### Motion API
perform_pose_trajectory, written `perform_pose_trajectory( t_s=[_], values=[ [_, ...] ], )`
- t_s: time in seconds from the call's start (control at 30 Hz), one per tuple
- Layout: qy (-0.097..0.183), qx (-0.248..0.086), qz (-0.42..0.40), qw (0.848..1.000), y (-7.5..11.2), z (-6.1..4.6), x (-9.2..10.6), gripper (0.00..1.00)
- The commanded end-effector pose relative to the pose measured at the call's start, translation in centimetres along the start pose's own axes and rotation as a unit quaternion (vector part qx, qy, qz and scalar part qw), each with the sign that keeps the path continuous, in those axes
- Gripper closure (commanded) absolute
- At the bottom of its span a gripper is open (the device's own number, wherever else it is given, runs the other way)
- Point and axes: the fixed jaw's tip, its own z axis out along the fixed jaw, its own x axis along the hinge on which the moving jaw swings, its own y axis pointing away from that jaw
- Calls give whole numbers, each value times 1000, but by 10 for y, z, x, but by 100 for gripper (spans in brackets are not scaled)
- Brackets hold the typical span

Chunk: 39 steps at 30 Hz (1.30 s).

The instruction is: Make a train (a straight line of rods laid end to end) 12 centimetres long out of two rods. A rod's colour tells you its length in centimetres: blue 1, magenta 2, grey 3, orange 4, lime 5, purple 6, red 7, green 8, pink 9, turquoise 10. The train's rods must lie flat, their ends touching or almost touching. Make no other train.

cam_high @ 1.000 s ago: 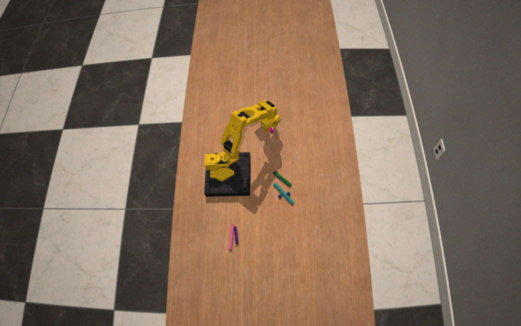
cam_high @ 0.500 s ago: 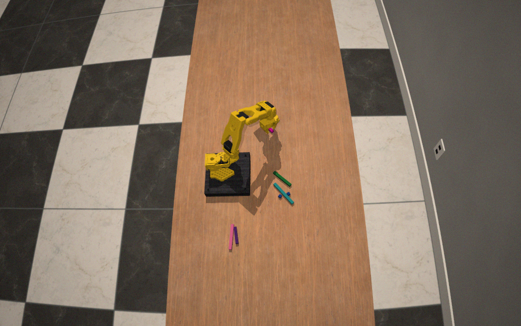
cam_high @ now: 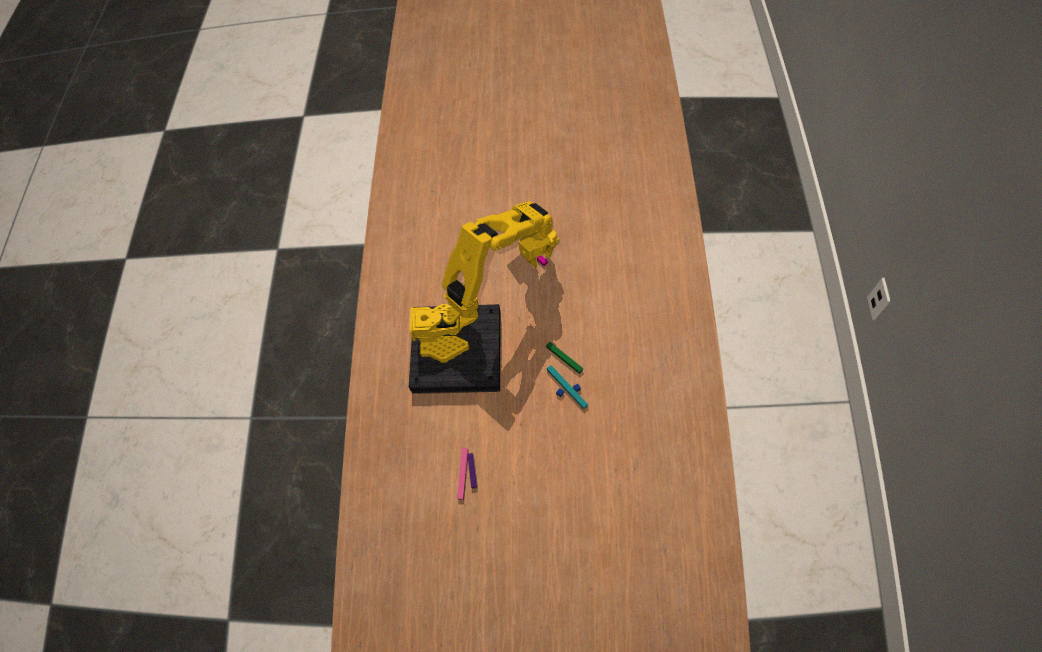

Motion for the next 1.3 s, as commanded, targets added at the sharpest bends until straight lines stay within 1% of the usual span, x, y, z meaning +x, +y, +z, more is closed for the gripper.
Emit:
perform_pose_trajectory(
  t_s=[0.0, 0.13, 0.6, 1.03, 1.27],
  values=[
    [-1, 4, 3, 1000, 1, -2, -2, 83],
    [-1, 4, 3, 1000, 0, -4, -2, 83],
    [-1, 4, 3, 1000, 0, -19, -2, 83],
    [-1, 4, 3, 1000, 1, -21, -2, 83],
    [-1, 4, 3, 1000, 0, -26, -2, 83]
  ],
)
